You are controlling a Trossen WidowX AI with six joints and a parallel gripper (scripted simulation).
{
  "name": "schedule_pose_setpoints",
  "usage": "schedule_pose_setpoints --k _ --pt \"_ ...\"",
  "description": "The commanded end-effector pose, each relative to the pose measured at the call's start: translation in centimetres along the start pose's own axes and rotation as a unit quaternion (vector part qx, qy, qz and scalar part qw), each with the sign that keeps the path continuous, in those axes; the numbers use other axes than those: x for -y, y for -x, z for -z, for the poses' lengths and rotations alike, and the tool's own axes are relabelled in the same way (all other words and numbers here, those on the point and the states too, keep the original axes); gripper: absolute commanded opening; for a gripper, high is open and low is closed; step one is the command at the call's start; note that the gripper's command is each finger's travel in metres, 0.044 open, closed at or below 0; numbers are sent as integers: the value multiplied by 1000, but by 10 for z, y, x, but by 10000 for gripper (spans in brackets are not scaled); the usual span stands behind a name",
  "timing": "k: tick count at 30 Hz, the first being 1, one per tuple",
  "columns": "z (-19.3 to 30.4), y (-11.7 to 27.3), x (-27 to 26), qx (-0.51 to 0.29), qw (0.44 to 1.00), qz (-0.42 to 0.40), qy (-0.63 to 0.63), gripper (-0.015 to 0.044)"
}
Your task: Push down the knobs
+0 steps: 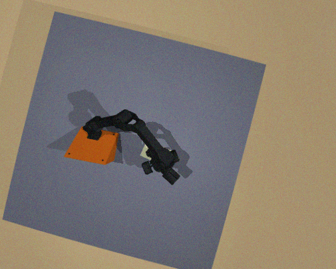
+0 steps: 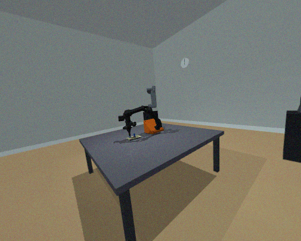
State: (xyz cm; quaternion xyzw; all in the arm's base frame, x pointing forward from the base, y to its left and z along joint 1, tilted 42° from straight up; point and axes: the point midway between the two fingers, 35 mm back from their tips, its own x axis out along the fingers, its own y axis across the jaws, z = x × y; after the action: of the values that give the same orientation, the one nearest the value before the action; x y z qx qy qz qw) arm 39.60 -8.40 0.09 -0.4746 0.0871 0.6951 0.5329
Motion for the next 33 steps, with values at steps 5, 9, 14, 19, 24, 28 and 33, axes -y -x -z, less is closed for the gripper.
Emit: schedule_pose_setpoints --k 5,9,14,19,24,28,33 --pt "0 -1 1 1 1000 2 -1 0" --pt "0 -2 1 1 1000 2 -1 0" --pt "0 -3 1 1 1000 2 -1 0" --pt "0 -3 1 1 1000 2 -1 0" --pt "0 -4 1 1 1000 2 -1 0" --pt "0 -5 1 1 1000 2 -1 0" --pt "0 -5 1 1 1000 2 -1 0"
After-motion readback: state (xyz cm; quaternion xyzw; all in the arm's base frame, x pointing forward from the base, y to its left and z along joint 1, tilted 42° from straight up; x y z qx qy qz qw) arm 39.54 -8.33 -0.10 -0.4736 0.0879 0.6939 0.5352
